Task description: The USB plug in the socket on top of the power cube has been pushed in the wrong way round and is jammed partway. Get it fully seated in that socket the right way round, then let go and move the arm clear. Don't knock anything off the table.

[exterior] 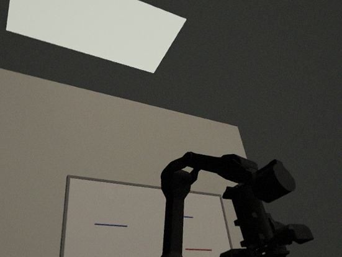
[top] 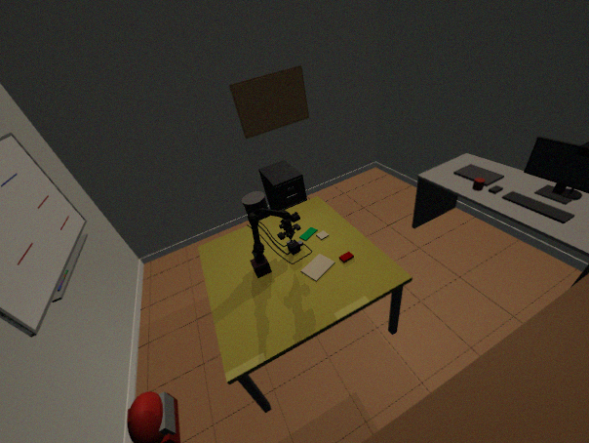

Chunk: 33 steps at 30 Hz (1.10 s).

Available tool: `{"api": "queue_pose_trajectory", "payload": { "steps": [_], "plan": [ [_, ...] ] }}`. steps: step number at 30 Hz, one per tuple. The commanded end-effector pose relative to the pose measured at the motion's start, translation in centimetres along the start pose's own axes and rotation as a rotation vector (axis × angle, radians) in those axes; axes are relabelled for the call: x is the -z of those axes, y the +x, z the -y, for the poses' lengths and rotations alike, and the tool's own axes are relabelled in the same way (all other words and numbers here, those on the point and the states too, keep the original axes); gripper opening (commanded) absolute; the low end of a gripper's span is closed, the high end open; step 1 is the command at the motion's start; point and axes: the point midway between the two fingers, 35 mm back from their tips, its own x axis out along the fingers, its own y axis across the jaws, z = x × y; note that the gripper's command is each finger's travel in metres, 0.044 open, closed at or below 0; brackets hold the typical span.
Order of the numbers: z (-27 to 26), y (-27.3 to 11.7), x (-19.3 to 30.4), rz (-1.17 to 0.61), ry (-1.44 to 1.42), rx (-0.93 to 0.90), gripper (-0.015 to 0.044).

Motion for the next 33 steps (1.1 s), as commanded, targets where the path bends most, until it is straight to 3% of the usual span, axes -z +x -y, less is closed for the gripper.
{"api": "queue_pose_trajectory", "payload": {
  "steps": [1, 33],
  "plan": [
    [-0.01, 0.11, -0.04, 0.003, -0.002, 0.000, 0.0000],
    [-0.01, 0.49, -0.01, 0.003, -0.002, 0.000, 0.0000]
  ]
}}
